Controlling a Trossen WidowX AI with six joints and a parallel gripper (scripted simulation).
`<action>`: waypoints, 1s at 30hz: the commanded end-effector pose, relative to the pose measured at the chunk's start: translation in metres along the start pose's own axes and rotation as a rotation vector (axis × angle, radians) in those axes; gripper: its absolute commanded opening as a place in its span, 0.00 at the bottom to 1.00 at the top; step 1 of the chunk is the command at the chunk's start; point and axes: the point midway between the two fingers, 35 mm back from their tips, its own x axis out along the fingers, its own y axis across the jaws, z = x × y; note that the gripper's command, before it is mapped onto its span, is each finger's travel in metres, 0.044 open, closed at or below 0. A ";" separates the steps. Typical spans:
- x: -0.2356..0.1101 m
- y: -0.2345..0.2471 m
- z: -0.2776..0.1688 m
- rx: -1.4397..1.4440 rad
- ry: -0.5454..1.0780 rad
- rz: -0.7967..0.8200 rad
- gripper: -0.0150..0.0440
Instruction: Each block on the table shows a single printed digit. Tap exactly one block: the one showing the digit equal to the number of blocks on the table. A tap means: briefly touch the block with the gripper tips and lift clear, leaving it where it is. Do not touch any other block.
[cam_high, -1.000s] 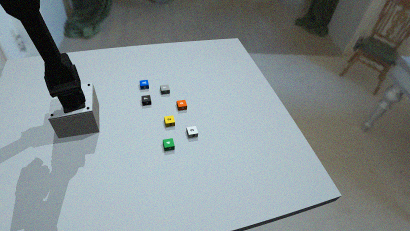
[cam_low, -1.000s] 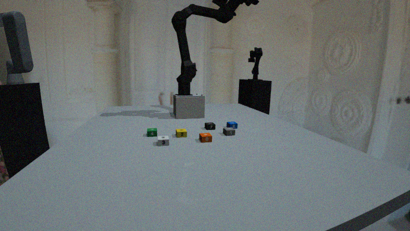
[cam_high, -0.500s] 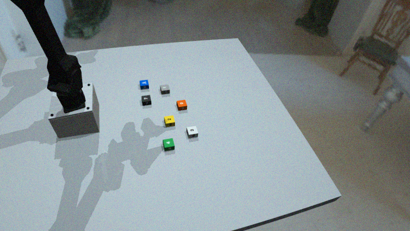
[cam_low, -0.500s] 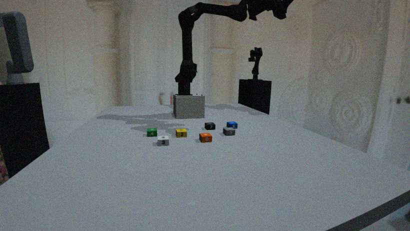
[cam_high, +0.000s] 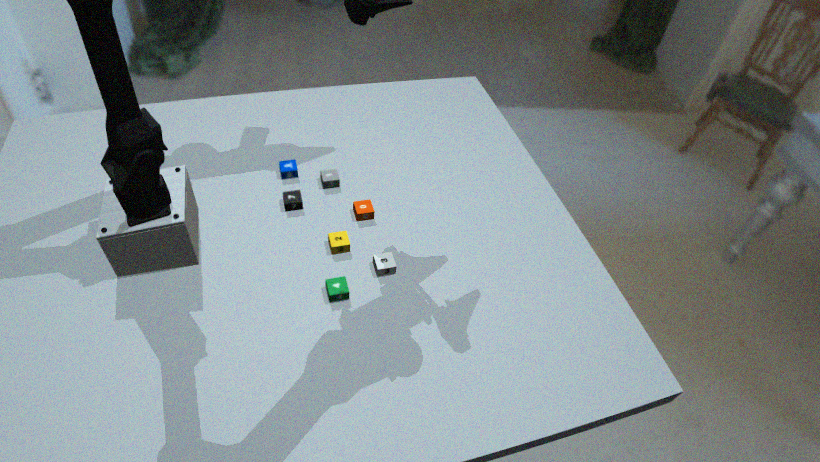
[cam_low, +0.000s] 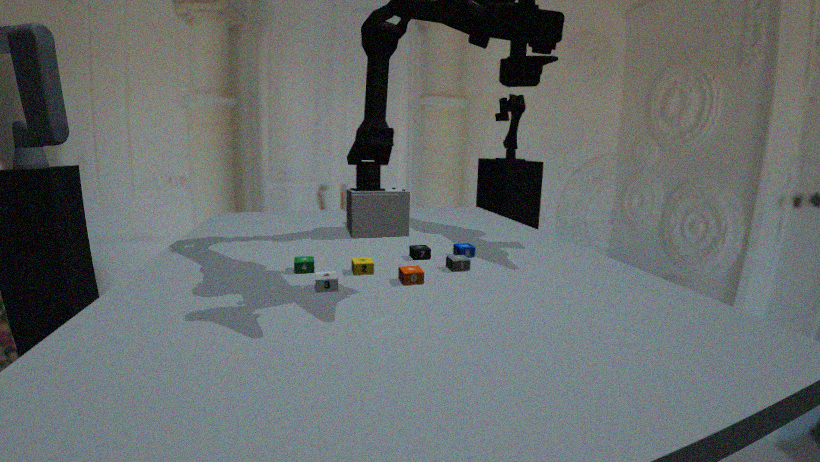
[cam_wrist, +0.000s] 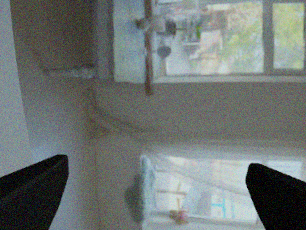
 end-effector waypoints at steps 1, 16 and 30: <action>0.020 0.029 -0.067 0.117 0.135 0.150 0.93; -0.043 0.169 -0.307 0.881 0.805 0.691 0.93; -0.107 0.214 -0.349 1.258 1.070 0.844 0.93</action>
